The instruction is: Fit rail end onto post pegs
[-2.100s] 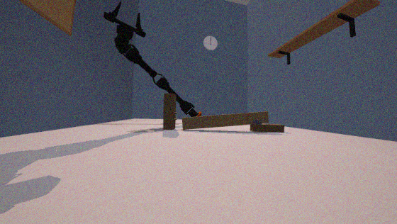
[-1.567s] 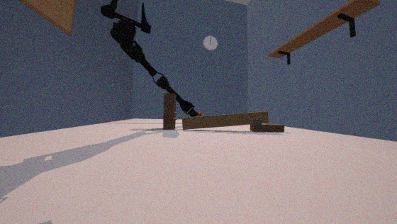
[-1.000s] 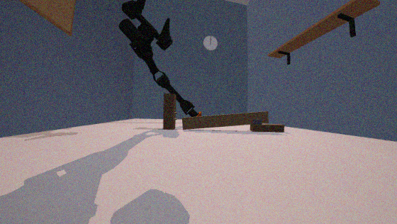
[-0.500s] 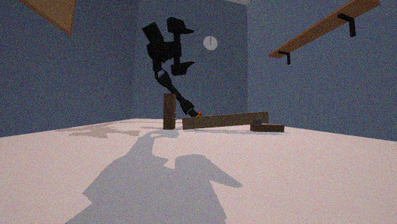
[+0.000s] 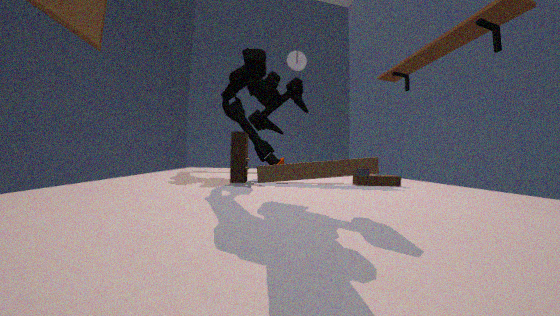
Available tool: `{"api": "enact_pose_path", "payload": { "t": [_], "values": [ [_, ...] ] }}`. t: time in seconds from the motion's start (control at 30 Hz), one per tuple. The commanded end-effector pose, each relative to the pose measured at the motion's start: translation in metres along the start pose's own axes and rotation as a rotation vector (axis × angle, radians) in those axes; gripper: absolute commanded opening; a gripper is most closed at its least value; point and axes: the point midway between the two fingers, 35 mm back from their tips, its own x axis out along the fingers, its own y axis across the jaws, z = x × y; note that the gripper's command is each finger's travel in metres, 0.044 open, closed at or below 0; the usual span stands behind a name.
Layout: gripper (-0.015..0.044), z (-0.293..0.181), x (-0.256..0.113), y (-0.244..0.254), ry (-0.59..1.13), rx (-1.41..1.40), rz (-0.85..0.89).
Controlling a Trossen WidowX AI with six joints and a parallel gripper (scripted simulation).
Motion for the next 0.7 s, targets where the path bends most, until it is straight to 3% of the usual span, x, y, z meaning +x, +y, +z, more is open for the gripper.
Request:
{"api": "enact_pose_path", "payload": {
  "t": [0.0,0.37,0.67],
  "values": [
    [0.044,-0.068,0.029,-0.021,0.276,-0.626,-0.226],
    [0.044,-0.135,0.027,-0.06,0.803,-1.556,-0.354],
    [0.044,-0.134,0.025,-0.062,0.814,-1.573,-0.354]
  ]
}}
